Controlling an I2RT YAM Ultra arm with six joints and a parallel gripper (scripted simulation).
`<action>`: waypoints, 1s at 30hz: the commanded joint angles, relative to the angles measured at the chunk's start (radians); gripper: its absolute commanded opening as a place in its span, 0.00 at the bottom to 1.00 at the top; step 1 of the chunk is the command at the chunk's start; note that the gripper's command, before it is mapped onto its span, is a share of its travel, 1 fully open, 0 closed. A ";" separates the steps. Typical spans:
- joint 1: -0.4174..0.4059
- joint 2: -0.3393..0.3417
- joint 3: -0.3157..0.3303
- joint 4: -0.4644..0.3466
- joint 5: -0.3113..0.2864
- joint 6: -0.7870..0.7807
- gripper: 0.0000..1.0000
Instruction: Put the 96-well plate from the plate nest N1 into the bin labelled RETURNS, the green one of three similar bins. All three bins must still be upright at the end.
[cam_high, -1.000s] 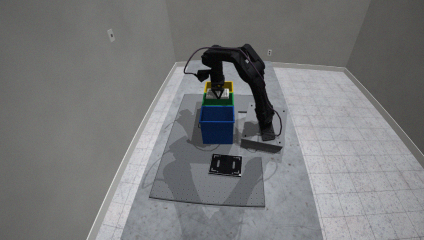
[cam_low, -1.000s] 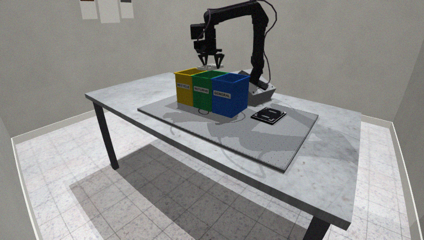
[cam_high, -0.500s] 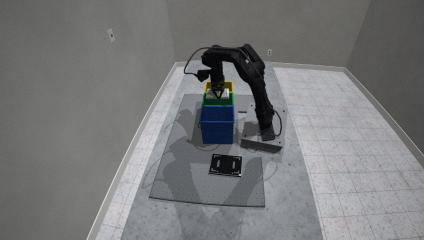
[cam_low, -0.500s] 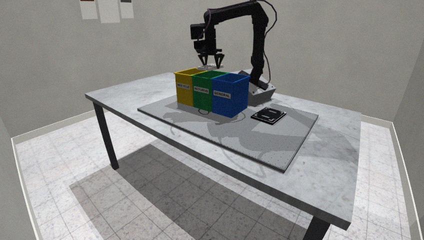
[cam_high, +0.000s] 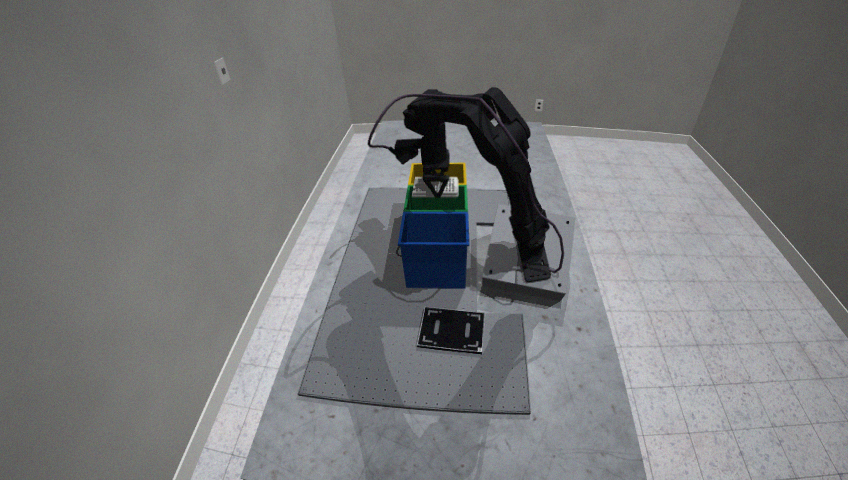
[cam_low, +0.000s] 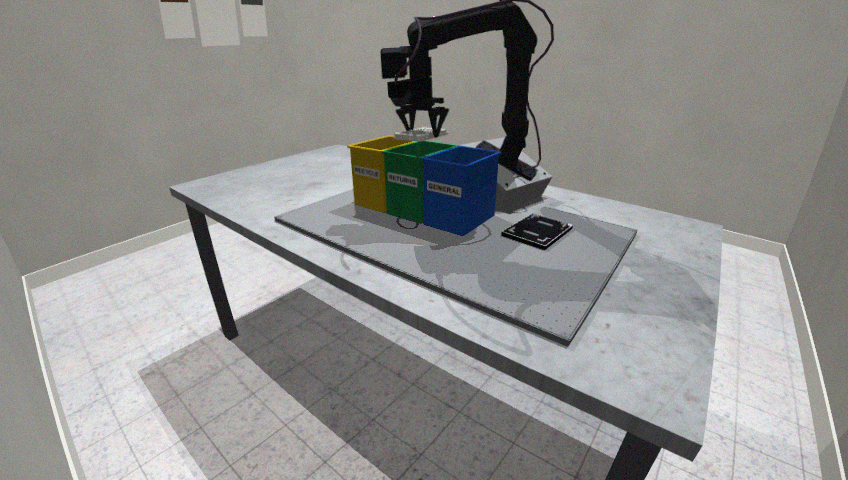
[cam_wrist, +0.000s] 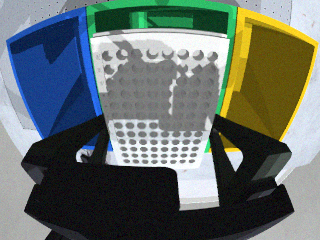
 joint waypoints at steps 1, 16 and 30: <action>-0.026 -0.035 0.047 -0.004 -0.002 -0.012 0.00; -0.025 -0.037 0.040 0.010 -0.003 -0.011 0.00; 0.014 -0.037 -0.077 0.098 -0.015 0.020 0.00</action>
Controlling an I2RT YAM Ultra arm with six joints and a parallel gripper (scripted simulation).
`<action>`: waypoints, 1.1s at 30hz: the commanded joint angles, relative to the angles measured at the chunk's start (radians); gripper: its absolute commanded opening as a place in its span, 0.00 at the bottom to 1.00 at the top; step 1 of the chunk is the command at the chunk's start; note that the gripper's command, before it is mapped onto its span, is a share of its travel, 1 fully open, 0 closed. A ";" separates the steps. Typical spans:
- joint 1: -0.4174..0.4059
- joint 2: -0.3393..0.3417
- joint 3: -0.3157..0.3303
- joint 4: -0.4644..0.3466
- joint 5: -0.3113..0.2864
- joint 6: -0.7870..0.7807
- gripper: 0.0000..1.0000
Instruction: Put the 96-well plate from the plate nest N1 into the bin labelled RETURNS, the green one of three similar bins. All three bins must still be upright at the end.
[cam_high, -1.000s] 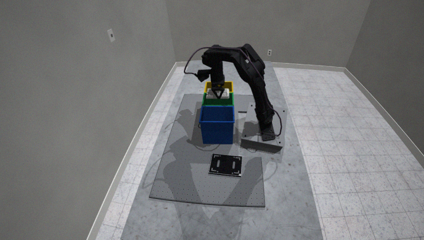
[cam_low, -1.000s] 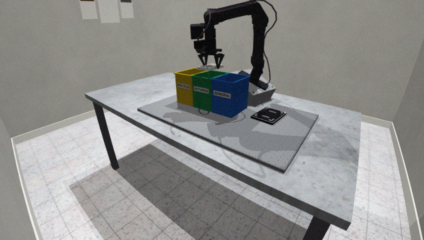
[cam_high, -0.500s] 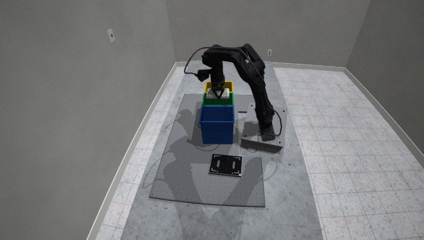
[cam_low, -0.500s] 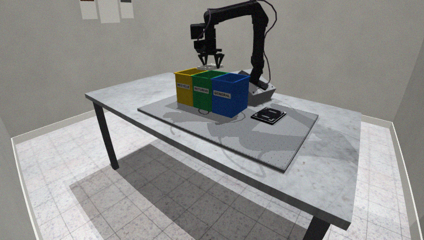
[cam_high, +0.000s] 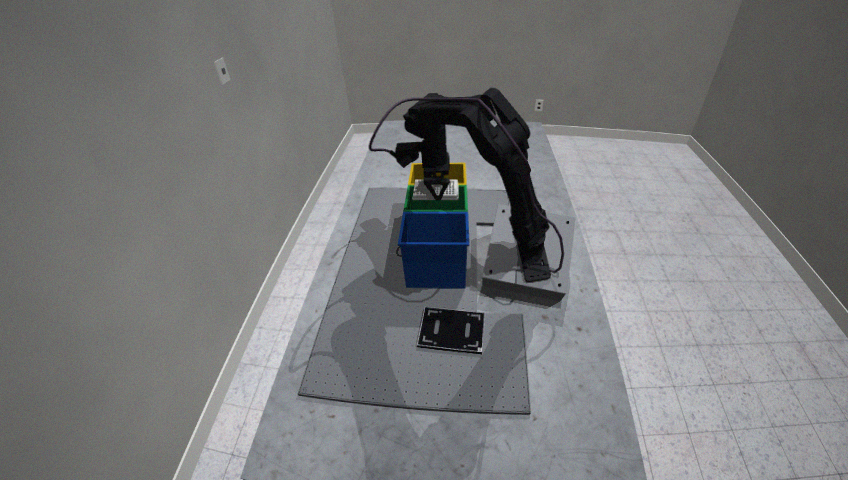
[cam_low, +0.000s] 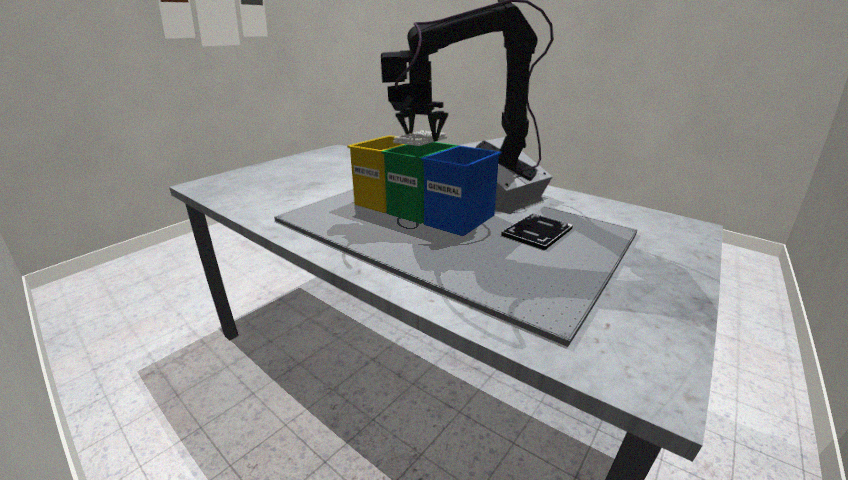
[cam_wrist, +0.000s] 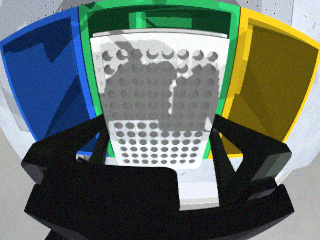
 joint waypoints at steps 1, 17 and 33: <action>0.009 -0.037 -0.042 0.052 -0.015 0.022 0.00; 0.010 -0.035 -0.022 0.070 -0.017 0.033 0.00; 0.011 -0.039 -0.052 0.071 -0.018 0.035 0.00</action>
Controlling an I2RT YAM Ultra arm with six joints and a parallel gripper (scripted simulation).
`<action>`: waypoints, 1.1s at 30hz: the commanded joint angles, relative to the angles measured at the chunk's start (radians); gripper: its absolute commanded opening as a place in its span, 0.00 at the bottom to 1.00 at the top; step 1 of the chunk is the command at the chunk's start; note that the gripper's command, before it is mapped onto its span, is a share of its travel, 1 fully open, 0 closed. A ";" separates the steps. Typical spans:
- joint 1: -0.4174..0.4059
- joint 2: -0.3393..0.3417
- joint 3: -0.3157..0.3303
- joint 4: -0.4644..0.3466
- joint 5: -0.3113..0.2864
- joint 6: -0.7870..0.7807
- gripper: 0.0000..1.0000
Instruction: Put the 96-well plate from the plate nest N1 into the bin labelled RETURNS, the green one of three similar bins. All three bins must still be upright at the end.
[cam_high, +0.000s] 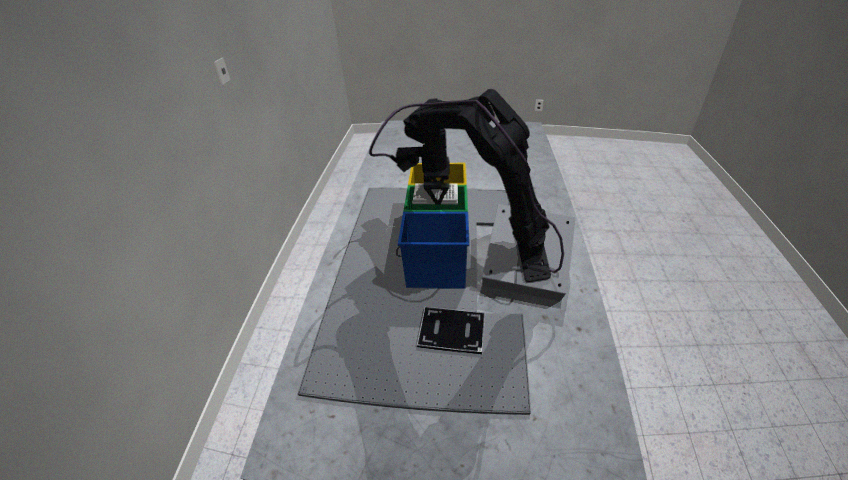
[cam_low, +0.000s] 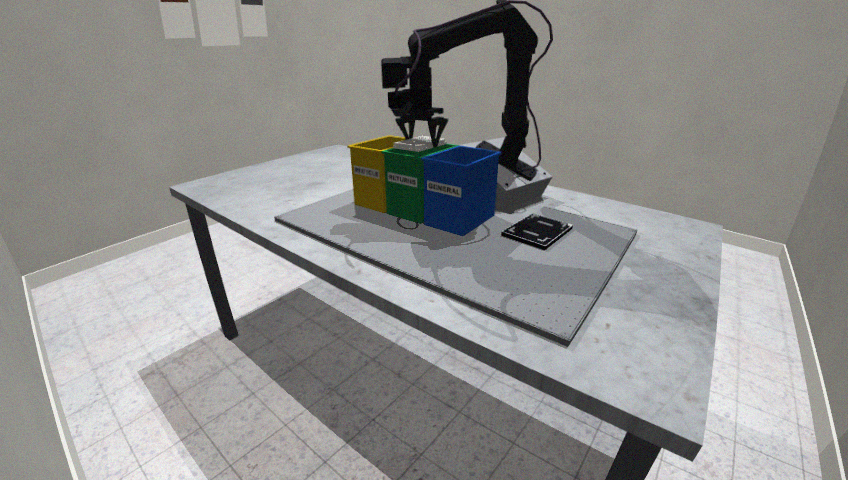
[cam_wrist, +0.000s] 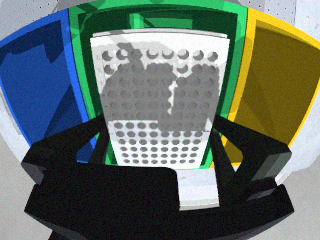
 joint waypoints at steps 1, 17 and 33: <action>-0.005 -0.040 -0.001 0.003 -0.013 0.011 0.00; -0.001 -0.046 -0.022 0.004 -0.014 0.012 0.00; -0.012 -0.028 0.021 0.004 -0.011 0.008 0.00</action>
